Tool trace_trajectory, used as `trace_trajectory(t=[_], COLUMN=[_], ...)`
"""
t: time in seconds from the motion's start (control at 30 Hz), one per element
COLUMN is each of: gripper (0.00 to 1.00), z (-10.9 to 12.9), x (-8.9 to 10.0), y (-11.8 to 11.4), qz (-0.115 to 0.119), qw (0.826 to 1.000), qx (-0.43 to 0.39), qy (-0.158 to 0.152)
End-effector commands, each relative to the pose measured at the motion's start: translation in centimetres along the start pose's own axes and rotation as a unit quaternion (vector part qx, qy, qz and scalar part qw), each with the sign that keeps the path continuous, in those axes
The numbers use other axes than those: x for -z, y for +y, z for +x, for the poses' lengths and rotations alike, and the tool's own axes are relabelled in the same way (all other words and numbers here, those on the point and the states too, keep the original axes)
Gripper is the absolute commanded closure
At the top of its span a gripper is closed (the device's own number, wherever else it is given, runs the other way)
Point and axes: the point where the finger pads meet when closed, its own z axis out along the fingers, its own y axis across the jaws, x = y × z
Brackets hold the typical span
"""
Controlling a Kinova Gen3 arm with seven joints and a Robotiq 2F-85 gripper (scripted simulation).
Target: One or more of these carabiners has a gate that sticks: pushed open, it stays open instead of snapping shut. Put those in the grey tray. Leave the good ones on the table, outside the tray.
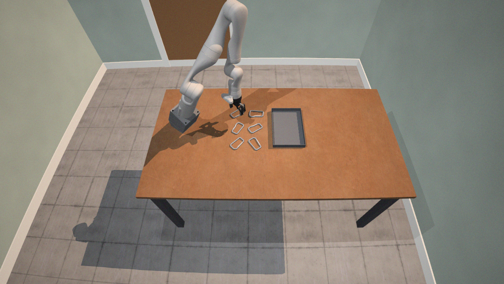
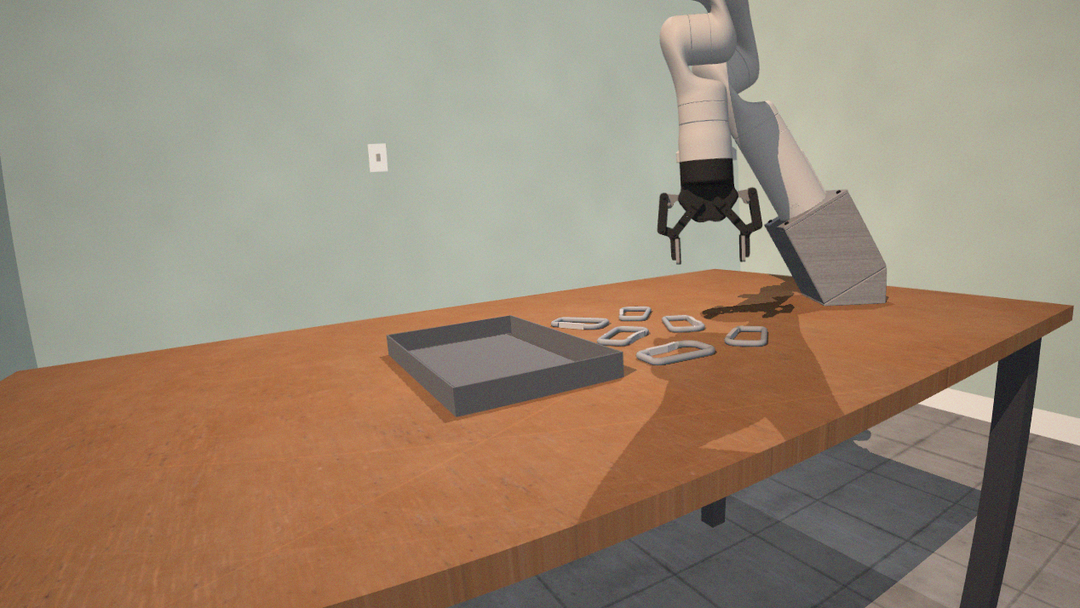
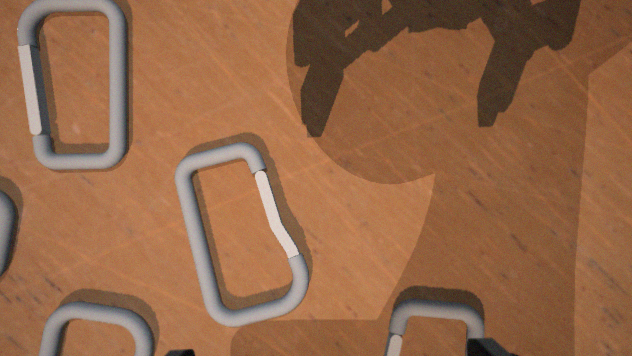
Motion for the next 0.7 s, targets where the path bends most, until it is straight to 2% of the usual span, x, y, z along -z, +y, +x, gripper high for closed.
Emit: trace_trajectory(t=[0.0, 0.37, 0.4, 0.67], gripper=[0.0, 0.0, 0.0, 0.0], z=[-3.1, -3.1, -4.5, -4.5], x=[0.8, 0.8, 1.2, 1.2], y=[3.3, 3.3, 4.7, 4.7], qz=[0.005, 0.005, 0.006, 0.006], qw=[0.999, 0.999, 0.998, 0.998], qx=[-0.04, -0.04, -0.065, -0.065], qy=[-0.007, -0.007, -0.009, -0.009])
